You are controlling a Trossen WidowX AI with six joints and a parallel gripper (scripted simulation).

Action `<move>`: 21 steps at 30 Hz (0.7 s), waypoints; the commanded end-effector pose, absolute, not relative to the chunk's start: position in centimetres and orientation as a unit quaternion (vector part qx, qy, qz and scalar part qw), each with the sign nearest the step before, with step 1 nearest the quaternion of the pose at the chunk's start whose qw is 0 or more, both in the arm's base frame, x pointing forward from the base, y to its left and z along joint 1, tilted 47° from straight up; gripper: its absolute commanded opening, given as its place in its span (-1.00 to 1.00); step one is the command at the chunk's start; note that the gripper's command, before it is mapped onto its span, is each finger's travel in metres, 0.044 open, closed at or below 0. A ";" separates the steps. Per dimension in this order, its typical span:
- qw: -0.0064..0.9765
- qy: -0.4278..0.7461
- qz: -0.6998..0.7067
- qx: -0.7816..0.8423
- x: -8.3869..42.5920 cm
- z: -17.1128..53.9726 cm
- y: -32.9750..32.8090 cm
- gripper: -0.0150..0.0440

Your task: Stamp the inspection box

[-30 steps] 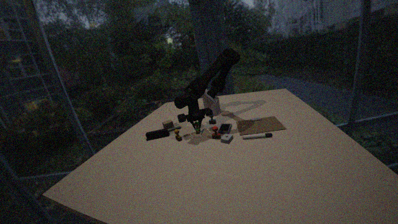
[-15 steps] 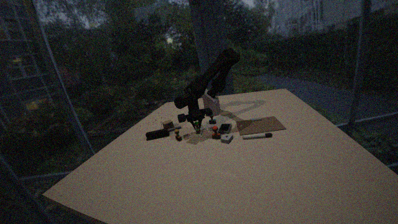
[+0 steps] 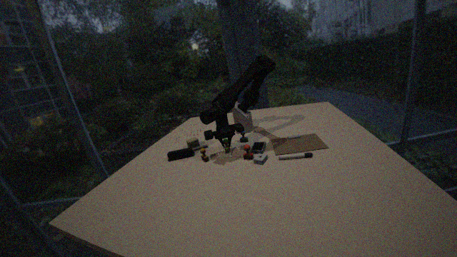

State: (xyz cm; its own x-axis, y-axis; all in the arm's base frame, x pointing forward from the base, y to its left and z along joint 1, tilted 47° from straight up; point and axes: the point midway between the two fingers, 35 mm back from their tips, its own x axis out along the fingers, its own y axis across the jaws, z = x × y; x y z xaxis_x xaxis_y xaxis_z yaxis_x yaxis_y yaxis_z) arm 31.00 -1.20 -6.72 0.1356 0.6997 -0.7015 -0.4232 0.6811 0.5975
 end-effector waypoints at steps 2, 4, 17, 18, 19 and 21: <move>0.744 0.536 0.379 0.126 31.1 -6.4 -1.5 -0.49; 0.744 0.536 0.379 0.126 31.1 -6.4 -1.5 -0.49; 0.744 0.536 0.379 0.126 31.0 -5.6 -2.4 -0.49; 0.744 0.536 0.379 0.126 31.0 -5.5 -2.5 -0.49; 0.744 0.536 0.379 0.125 31.0 -5.4 -2.7 -0.49; 0.744 0.536 0.379 0.125 31.0 -5.2 -2.9 -0.49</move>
State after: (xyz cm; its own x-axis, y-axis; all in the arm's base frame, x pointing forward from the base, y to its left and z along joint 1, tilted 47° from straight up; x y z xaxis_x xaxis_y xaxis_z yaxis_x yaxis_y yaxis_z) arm 30.75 -2.23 -5.70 0.1330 0.7042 -0.6974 -0.4205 0.6773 0.6037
